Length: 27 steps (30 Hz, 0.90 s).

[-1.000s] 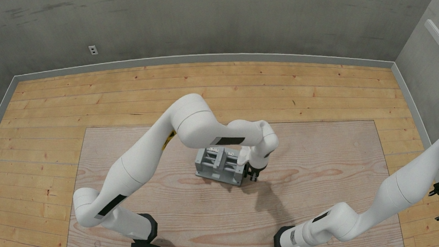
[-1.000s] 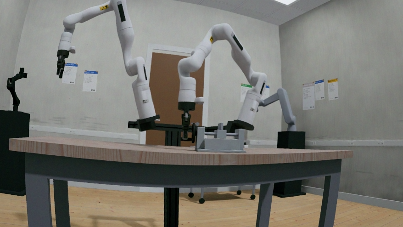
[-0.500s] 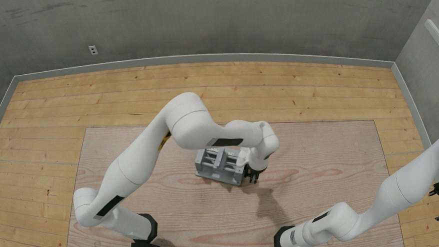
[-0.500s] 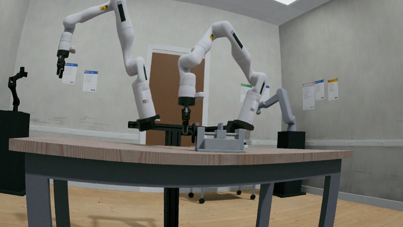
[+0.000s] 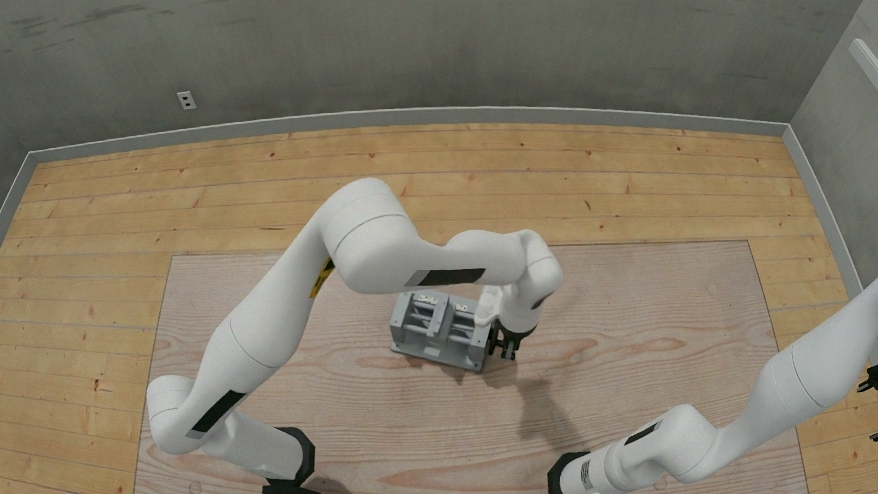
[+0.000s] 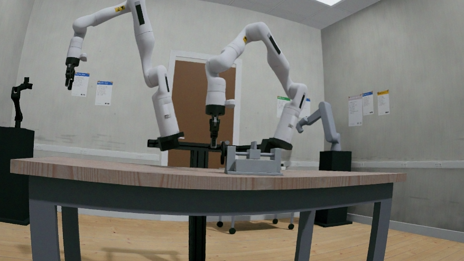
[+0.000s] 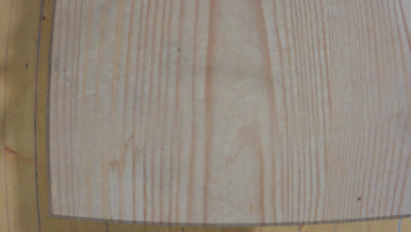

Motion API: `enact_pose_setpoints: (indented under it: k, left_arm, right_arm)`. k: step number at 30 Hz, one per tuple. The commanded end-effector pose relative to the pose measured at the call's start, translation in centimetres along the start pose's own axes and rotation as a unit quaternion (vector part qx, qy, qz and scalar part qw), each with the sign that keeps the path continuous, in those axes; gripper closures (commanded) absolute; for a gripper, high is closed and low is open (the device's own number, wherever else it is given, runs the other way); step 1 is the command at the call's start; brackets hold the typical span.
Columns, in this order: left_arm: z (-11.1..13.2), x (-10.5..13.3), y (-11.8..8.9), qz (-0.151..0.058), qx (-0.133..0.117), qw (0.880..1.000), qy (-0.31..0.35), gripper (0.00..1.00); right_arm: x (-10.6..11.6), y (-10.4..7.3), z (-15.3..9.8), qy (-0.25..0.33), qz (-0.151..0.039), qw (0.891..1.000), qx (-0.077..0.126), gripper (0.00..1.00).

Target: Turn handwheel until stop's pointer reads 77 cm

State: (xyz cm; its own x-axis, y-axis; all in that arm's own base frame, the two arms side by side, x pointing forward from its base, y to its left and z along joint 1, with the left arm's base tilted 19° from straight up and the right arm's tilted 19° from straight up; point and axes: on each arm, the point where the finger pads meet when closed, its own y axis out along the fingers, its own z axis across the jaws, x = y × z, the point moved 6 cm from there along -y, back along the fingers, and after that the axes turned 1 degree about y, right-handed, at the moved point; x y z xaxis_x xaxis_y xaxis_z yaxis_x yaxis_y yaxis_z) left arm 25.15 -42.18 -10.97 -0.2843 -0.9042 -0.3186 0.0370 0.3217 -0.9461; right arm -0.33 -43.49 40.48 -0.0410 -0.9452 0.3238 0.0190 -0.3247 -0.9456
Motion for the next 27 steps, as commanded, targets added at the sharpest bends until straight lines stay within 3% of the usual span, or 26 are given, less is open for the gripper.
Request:
enact_pose_setpoints:
  k: [1,27]
  left_arm:
    - [0.7,0.0,-0.9,-0.002,0.002,1.000,-0.001,0.842]
    - [3.2,-0.1,-1.2,0.000,0.001,1.000,-0.001,0.842]
  right_arm:
    - [0.0,-0.1,-0.1,-0.006,0.002,1.000,-0.002,0.002]
    - [0.0,-0.1,-0.1,-0.006,0.002,1.000,-0.002,0.002]
